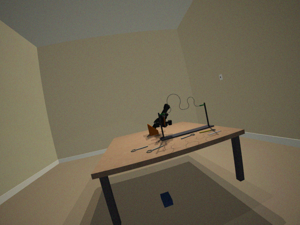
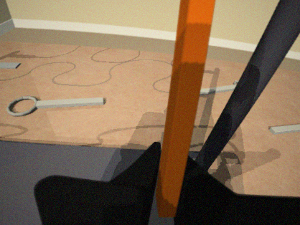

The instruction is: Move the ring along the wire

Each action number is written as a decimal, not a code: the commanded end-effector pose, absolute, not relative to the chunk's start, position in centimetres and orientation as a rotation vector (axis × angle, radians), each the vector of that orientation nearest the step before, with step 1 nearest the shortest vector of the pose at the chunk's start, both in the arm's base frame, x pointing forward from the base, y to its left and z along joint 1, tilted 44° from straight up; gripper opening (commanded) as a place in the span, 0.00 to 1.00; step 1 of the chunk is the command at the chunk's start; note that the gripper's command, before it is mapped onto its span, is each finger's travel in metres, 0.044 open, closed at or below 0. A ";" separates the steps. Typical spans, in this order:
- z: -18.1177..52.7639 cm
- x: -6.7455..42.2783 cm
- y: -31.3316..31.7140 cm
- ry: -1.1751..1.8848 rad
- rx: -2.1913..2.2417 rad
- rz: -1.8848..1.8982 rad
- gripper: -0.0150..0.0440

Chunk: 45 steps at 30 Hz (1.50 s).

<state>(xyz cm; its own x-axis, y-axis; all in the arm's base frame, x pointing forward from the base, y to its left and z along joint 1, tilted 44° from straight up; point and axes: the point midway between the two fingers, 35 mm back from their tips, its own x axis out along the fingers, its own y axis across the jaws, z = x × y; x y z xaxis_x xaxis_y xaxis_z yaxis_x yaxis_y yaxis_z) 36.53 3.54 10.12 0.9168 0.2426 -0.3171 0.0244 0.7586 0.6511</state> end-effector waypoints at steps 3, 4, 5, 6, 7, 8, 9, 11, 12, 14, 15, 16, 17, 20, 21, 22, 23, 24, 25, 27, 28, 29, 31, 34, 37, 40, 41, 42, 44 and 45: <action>10.2 36.4 3.5 0.401 0.704 0.122 0.53; 10.2 36.3 3.5 0.401 0.704 0.122 0.53; 10.3 36.2 3.4 0.401 0.704 0.122 0.53; 10.4 36.0 3.4 0.401 0.704 0.122 0.53; 10.5 35.8 3.3 0.401 0.704 0.121 0.53; 10.6 35.6 3.2 0.401 0.704 0.121 0.53; 10.7 35.4 3.2 0.402 0.704 0.121 0.53; 10.8 35.0 3.1 0.402 0.705 0.120 0.53; 10.9 34.8 3.0 0.402 0.705 0.120 0.53; 11.1 34.4 2.9 0.402 0.705 0.120 0.53; 11.1 34.2 2.8 0.402 0.705 0.120 0.53; 11.2 34.0 2.8 0.402 0.705 0.119 0.53; 11.3 33.8 2.7 0.402 0.705 0.119 0.53; 11.4 33.1 2.6 0.403 0.705 0.119 0.53; 11.5 32.9 2.5 0.403 0.706 0.118 0.53; 11.5 32.7 2.5 0.403 0.706 0.118 0.53; 11.6 32.5 2.4 0.403 0.706 0.118 0.53; 11.6 32.3 2.4 0.403 0.706 0.118 0.53; 11.6 32.1 2.3 0.403 0.706 0.118 0.53; 11.7 32.0 2.3 0.403 0.706 0.117 0.53; 11.7 32.0 2.3 0.403 0.706 0.117 0.53; 11.7 32.0 2.3 0.403 0.706 0.117 0.53; 11.7 32.0 2.3 0.403 0.706 0.117 0.53; 11.7 32.0 2.3 0.403 0.706 0.117 0.53; 11.7 32.0 2.3 0.403 0.706 0.117 0.53; 11.7 32.0 2.3 0.403 0.706 0.117 0.53; 11.7 32.0 2.3 0.403 0.706 0.117 0.53; 11.7 32.0 2.3 0.403 0.706 0.117 0.53; 11.8 31.9 2.2 0.399 0.708 0.112 0.57; 11.9 31.7 2.1 0.399 0.708 0.112 0.61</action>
<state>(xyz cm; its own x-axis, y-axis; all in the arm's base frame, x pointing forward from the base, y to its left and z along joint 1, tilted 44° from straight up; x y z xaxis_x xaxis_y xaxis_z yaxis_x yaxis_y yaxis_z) 31.95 2.20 11.73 0.9187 0.2325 -0.3193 0.0353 0.7568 0.6526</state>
